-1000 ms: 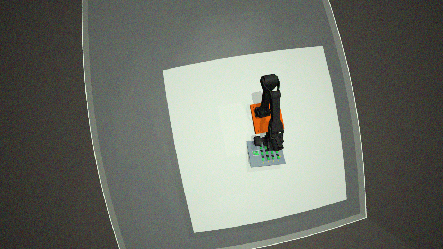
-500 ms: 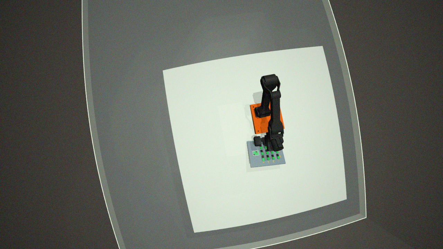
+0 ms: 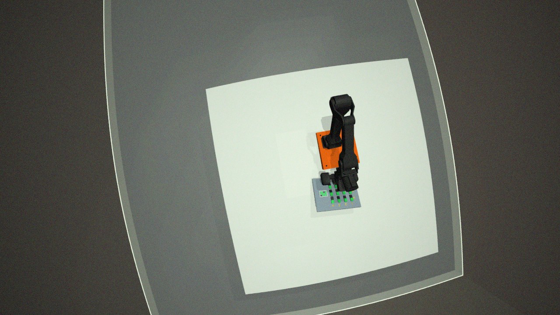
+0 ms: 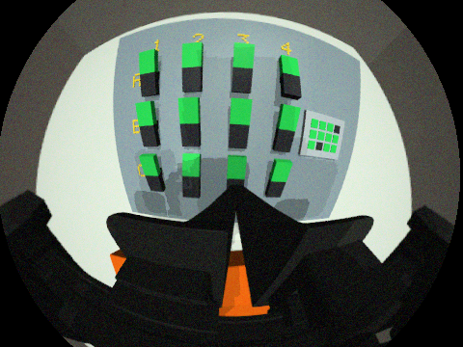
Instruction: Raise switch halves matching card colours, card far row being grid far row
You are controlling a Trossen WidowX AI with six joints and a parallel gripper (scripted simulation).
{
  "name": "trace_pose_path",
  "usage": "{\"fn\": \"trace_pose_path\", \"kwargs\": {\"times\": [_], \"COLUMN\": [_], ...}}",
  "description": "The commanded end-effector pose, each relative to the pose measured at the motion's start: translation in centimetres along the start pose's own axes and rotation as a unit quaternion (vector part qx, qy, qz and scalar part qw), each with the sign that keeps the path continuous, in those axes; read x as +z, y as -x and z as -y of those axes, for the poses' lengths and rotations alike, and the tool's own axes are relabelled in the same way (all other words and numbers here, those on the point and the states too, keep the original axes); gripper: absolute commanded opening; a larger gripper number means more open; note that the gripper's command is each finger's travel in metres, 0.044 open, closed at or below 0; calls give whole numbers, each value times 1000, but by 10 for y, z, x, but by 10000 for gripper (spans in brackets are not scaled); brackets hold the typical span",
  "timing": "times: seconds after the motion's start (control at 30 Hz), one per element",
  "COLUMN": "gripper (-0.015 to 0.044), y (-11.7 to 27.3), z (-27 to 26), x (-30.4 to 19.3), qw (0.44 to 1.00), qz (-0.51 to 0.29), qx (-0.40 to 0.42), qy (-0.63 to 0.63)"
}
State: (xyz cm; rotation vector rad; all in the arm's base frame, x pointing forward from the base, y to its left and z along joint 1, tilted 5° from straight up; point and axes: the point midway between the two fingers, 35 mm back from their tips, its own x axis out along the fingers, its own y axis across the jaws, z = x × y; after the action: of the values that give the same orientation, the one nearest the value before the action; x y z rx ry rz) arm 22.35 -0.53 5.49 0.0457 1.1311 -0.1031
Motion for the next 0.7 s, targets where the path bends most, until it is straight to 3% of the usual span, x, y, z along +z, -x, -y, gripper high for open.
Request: {"fn": "trace_pose_path", "kwargs": {"times": [0.0, 0.2, 0.37, 0.53, 0.67], "gripper": [0, 0, 0, 0, 0], "y": [-1, 2, 61, 64, 69], "z": [-1, 0, 0, -1, -12], "x": [0, 1, 3, 4, 38], "qw": [1000, 1000, 1000, 1000, 1000], "qz": [0, 0, -14, -14, -13], "qx": [2, 0, 2, 2, 2], "qy": [1, 0, 1, 1, 1]}}
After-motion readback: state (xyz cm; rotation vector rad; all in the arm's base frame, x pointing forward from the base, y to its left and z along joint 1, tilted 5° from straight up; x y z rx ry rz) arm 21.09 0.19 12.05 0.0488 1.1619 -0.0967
